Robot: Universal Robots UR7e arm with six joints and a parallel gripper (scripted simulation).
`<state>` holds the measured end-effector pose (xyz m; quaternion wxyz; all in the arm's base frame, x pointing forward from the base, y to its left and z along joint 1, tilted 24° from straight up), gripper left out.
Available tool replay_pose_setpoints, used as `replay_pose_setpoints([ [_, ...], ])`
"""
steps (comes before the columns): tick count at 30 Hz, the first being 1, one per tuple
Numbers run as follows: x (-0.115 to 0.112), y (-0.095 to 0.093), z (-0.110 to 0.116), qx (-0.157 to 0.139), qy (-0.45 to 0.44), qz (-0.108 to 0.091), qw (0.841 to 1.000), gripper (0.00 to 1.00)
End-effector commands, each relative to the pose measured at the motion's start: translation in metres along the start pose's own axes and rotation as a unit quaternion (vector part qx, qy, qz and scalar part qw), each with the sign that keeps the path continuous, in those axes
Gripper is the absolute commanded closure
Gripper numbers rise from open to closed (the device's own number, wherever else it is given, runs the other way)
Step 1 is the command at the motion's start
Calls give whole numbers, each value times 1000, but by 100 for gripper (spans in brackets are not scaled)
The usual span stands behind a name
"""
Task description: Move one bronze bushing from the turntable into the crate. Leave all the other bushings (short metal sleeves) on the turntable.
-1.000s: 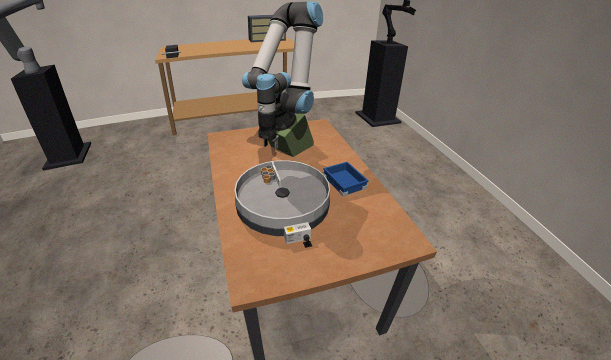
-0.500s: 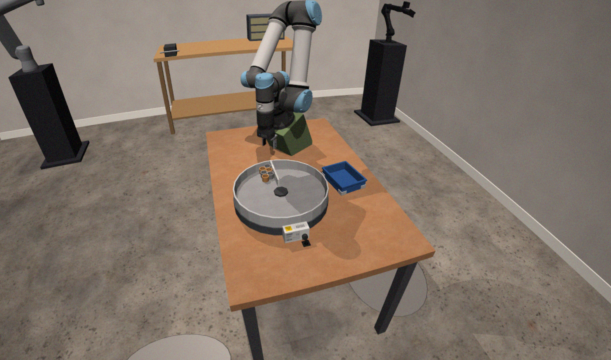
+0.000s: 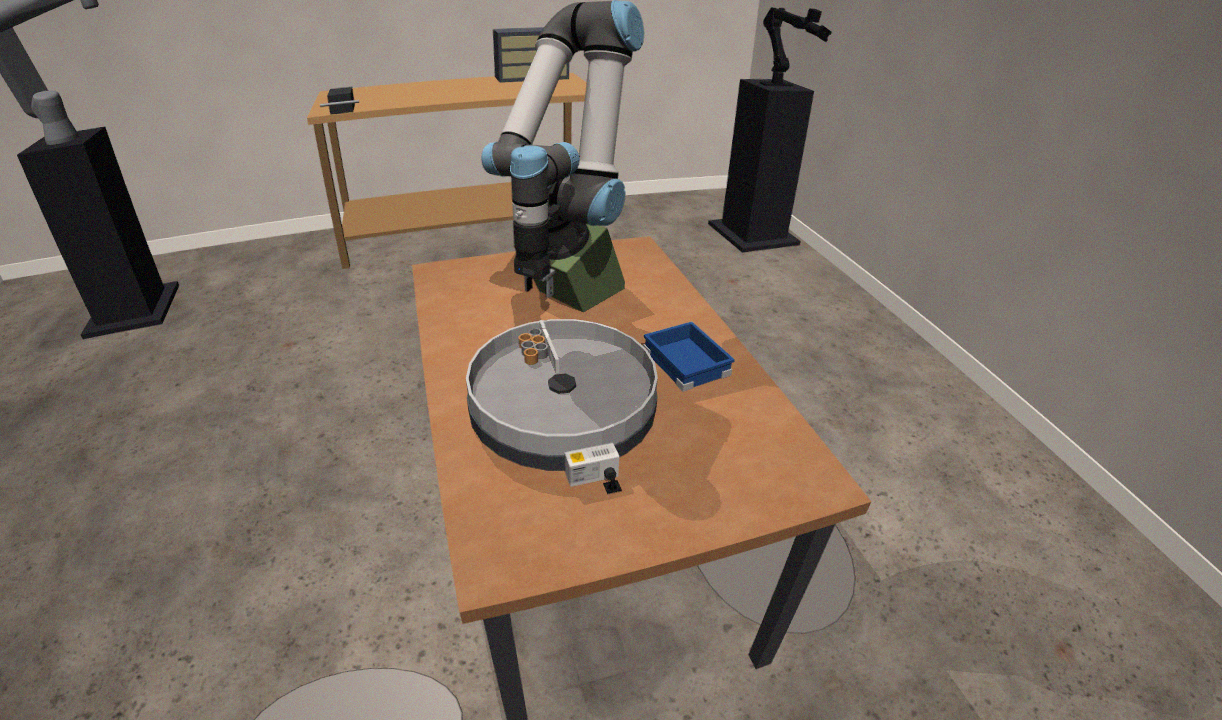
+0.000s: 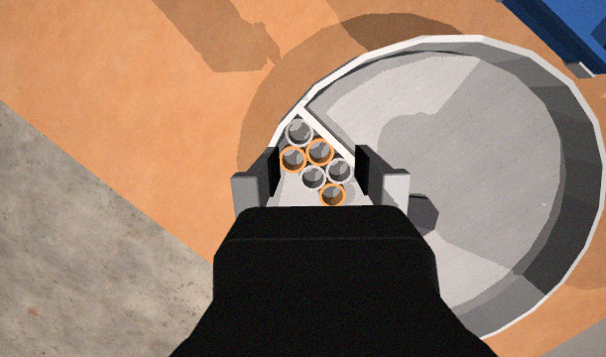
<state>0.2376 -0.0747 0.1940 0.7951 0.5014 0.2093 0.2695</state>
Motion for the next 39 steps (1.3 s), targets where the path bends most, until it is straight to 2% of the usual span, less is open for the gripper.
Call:
replay_pose_setpoints([
  [1, 0, 0, 0, 0, 0, 0, 1000, 0],
  [4, 0, 0, 0, 0, 0, 0, 1000, 0],
  [5, -1, -3, 2, 0, 23, 0, 1000, 73],
  [9, -7, -17, 10, 0, 114, 0, 993, 73],
  [21, -7, -17, 10, 0, 114, 0, 993, 73],
  [26, -14, -30, 20, 1, 216, -2, 976, 73],
  [39, -15, -30, 22, 1, 229, -4, 973, 73],
])
Point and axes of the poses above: the point where the finger pads meet when closed, its own y axis back along the fingers, its own x axis across the jaws, z = x × y, the point moved 8 cm from there along y, back along the fingers, and after that the axes turned 4 degrees about -y, right-handed, at the moved point
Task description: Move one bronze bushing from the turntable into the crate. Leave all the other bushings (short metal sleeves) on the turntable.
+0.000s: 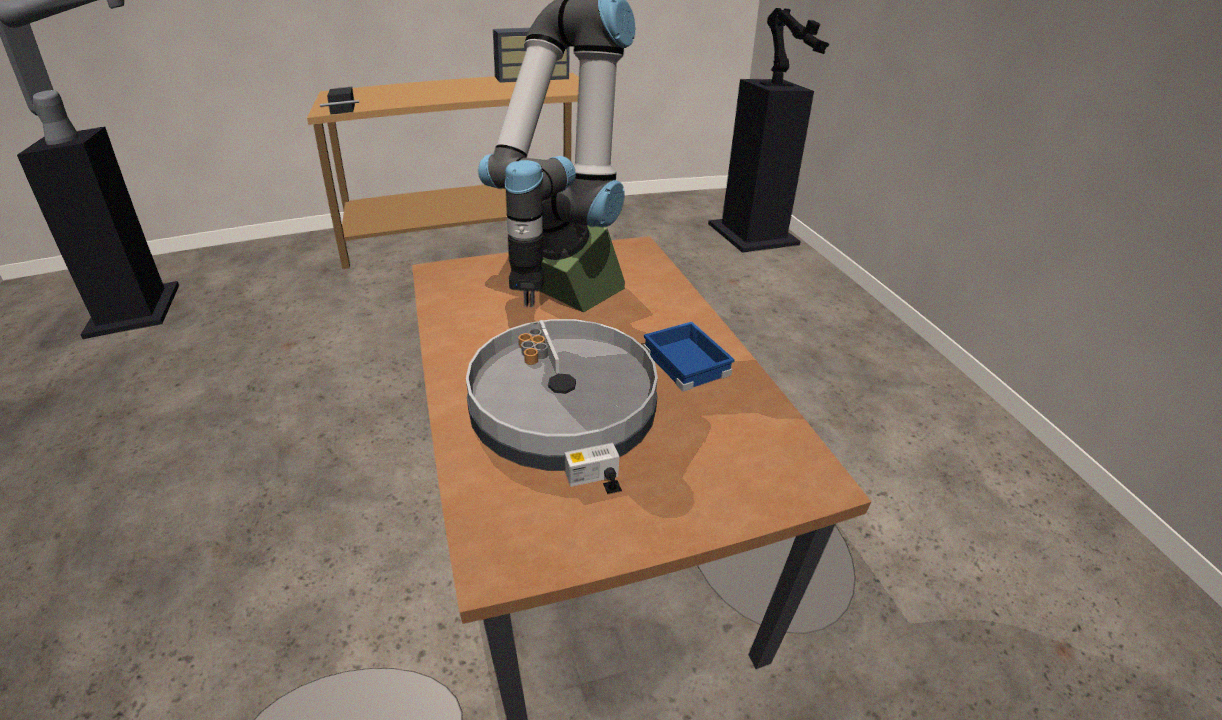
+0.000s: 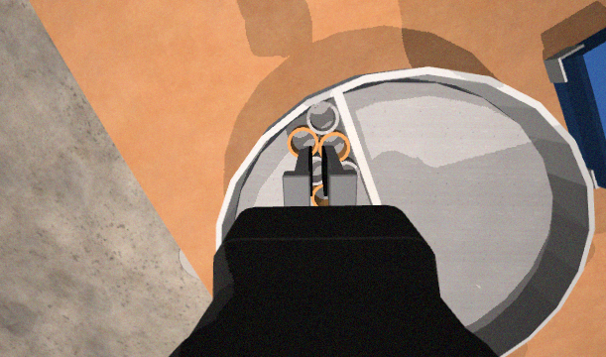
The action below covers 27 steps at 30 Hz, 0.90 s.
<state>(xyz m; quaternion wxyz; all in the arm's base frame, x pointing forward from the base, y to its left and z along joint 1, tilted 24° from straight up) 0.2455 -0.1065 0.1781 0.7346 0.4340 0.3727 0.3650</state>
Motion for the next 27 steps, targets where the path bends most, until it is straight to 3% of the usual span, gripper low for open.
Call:
replay_pose_setpoints([
  [1, -4, -6, 2, 0, 44, 0, 999, 73],
  [4, -11, -16, 6, 1, 112, 0, 994, 73],
  [16, -11, -16, 6, 1, 112, 0, 994, 73],
  [21, -21, -30, 12, 2, 215, -1, 977, 73],
  [27, -21, -30, 12, 2, 215, -1, 977, 73],
])
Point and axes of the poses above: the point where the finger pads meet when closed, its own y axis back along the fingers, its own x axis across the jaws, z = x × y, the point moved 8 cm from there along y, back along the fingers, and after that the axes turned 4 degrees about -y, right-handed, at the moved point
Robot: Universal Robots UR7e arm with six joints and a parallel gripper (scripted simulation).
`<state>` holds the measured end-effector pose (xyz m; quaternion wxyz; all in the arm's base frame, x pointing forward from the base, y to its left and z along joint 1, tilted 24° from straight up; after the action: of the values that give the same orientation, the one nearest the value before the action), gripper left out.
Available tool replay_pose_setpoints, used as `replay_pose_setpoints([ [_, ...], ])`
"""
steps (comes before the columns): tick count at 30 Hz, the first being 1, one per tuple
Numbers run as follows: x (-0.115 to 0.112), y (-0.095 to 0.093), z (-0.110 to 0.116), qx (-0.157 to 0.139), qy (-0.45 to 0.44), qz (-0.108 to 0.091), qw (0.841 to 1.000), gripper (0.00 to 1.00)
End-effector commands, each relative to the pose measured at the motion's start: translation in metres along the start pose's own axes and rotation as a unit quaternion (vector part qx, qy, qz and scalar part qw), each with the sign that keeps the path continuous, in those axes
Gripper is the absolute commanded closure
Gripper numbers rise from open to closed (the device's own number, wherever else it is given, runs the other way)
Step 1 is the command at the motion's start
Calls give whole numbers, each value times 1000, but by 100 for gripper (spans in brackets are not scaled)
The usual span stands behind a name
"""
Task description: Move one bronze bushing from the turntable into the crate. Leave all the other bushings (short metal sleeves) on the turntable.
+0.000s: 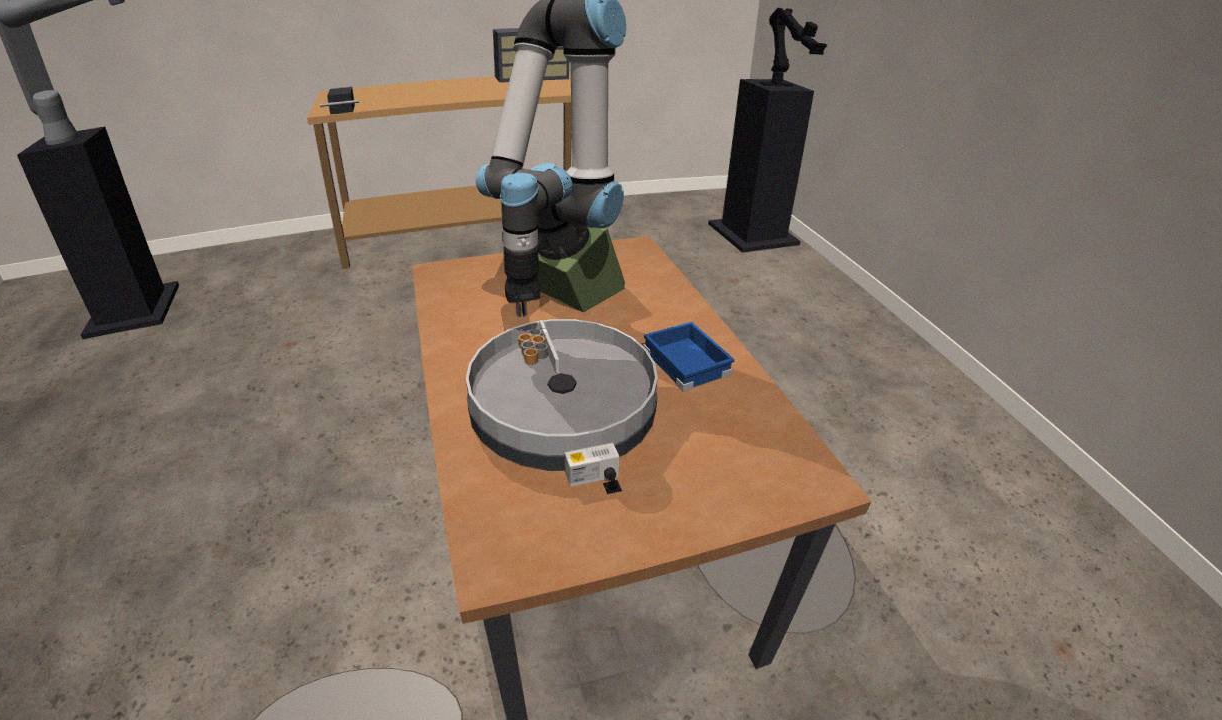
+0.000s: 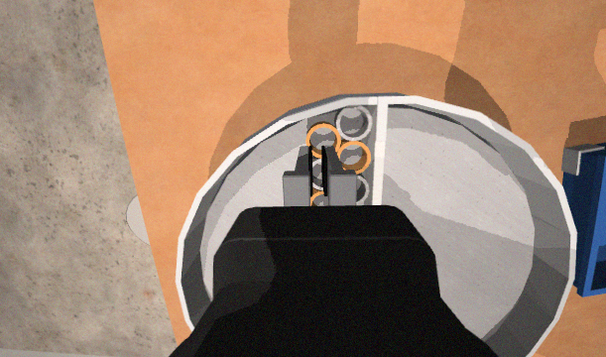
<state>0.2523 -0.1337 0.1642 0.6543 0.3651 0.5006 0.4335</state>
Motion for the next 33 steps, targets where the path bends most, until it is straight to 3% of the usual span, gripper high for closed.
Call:
replay_pose_setpoints([
  [1, -4, -6, -1, -3, 37, -1, 999, 73],
  [23, -5, -16, -2, -7, 68, 4, 998, 73],
  [24, -6, -13, 0, -7, 65, 2, 998, 58],
  [33, -6, -13, 0, -7, 65, 2, 998, 58],
])
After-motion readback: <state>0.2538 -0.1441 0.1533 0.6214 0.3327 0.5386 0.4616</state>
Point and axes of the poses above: the point where the finger pads meet when closed, its own y axis back along the fingers, its own x axis across the jaws, z = x × y, the point moved 8 cm from there along y, back along the fingers, and after that the axes turned 4 degrees about -y, right-handed, at the moved point
